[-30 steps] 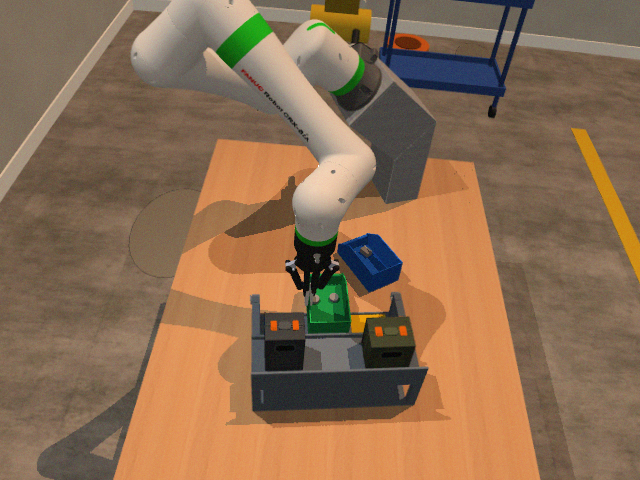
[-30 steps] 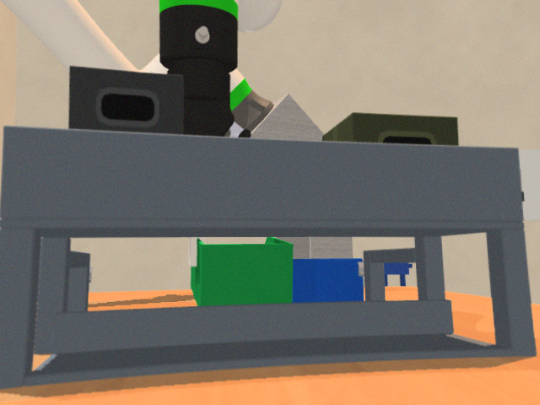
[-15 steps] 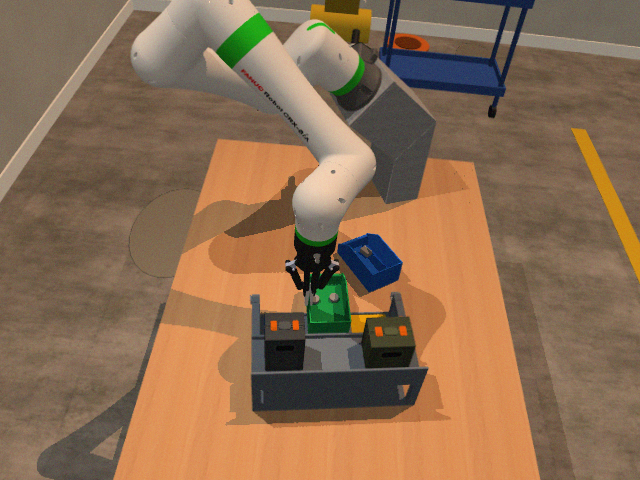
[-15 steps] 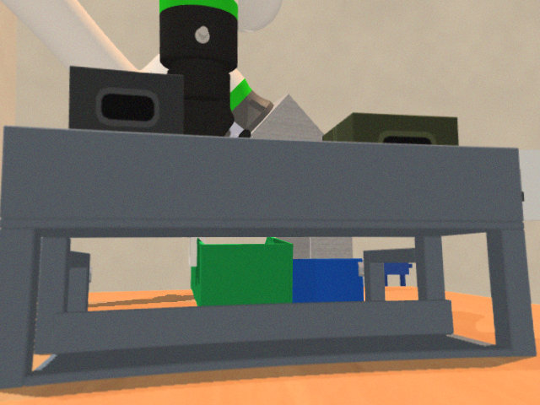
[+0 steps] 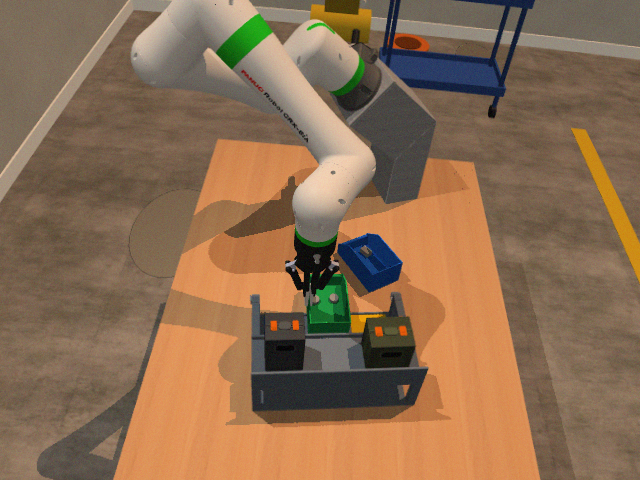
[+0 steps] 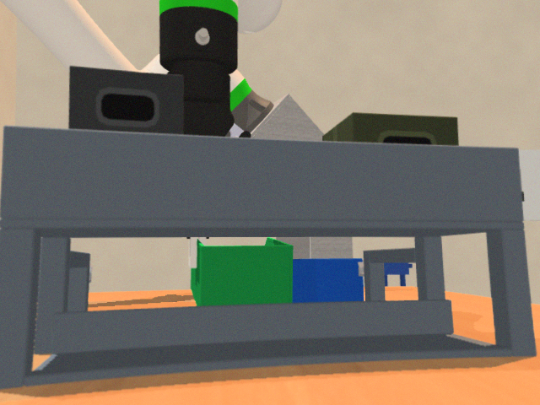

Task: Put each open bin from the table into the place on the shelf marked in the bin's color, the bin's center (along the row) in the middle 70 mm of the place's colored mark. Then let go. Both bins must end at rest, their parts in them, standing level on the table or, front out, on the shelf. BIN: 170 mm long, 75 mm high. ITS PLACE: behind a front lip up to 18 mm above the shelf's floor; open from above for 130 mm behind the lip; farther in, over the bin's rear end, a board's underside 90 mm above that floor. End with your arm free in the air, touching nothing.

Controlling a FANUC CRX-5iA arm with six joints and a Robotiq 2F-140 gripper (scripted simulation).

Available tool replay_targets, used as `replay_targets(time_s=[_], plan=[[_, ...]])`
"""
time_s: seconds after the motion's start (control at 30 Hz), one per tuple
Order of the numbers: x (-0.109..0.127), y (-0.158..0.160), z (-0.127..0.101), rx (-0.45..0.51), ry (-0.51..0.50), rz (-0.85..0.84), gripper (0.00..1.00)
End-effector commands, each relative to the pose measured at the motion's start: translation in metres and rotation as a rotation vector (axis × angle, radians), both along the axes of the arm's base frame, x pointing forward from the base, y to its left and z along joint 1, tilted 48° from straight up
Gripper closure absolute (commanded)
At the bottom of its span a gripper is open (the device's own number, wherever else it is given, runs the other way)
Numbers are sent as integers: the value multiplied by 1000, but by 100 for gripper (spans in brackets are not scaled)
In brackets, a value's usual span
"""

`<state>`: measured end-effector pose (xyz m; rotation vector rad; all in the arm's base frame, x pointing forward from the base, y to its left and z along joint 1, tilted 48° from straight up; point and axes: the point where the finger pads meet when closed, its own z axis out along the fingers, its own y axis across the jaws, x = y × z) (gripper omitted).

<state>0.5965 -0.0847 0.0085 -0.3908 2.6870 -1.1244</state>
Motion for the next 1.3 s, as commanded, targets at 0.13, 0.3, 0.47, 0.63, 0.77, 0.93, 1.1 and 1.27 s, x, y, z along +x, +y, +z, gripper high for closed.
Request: replay_targets(time_s=[0.13,0.3,0.47,0.63,0.77,0.93,1.1,1.27], plan=[[1,-1,-1,0,0,0,100],[2,-2,-3,0,0,0,100],[2,-3,-3,0,0,0,100],[3,-4,-4,0,0,0,100],[3,-4,-5,0,0,0,100],[3,-4,-5,0,0,0,100],[3,-4,-5,0,0,0,100],[3,-4,-5,0,0,0,100]])
